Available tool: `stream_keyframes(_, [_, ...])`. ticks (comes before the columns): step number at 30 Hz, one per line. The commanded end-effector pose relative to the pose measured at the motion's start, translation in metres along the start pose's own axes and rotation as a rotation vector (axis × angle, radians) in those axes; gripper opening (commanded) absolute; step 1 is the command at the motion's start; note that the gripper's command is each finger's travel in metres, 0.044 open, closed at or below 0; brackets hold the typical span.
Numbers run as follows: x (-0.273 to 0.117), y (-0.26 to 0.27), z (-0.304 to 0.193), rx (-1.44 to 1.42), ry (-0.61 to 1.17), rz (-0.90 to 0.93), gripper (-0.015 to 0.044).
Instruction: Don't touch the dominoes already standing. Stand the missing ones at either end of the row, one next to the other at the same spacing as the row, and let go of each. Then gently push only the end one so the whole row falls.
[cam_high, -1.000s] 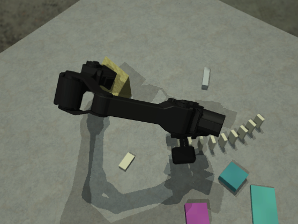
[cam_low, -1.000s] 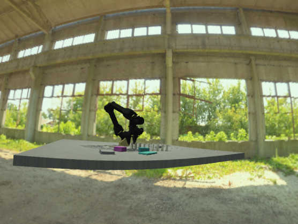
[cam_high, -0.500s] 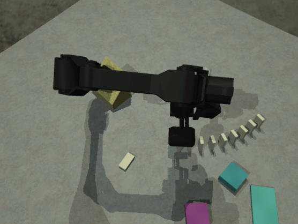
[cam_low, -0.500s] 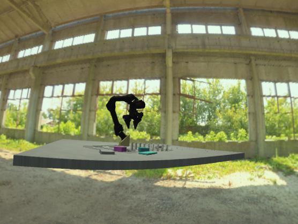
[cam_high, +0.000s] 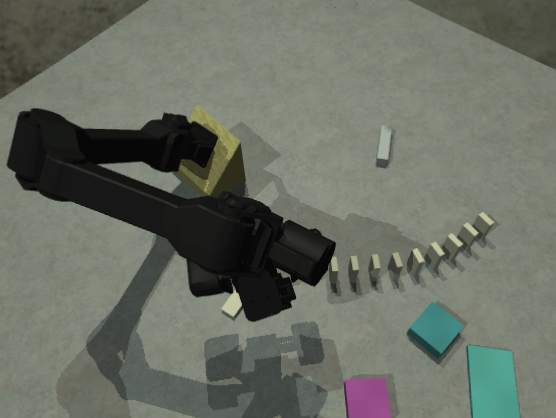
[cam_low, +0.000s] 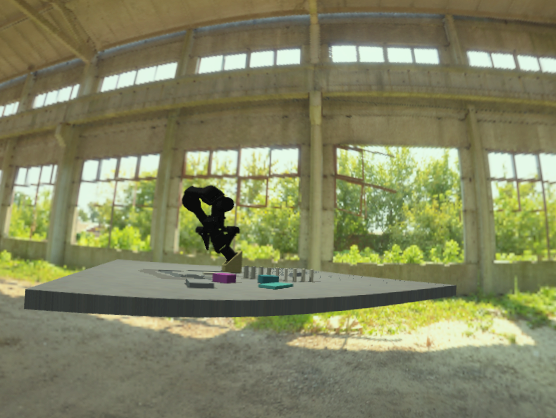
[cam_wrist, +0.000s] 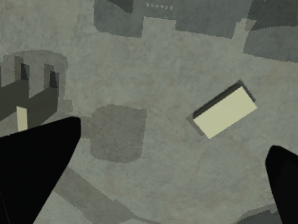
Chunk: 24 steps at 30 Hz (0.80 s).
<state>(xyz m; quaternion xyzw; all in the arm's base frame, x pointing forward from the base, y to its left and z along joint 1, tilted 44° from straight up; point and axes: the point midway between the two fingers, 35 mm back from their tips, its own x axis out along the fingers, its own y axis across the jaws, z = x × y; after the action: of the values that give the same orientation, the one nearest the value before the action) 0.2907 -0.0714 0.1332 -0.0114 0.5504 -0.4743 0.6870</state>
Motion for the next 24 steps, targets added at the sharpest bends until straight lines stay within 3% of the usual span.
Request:
stream_keyframes(1, [0.026, -0.061, -0.009, 0.723, -0.026, -0.029, 0.0440])
stream_keyframes(13, [0.028, -0.062, -0.009, 0.738, -0.027, -0.029, 0.0440])
stream_keyframes(21, [0.086, -0.064, -0.008, 0.738, -0.029, -0.030, 0.0440])
stream_keyframes(24, [0.092, -0.062, -0.008, 0.738, -0.030, -0.030, 0.0440])
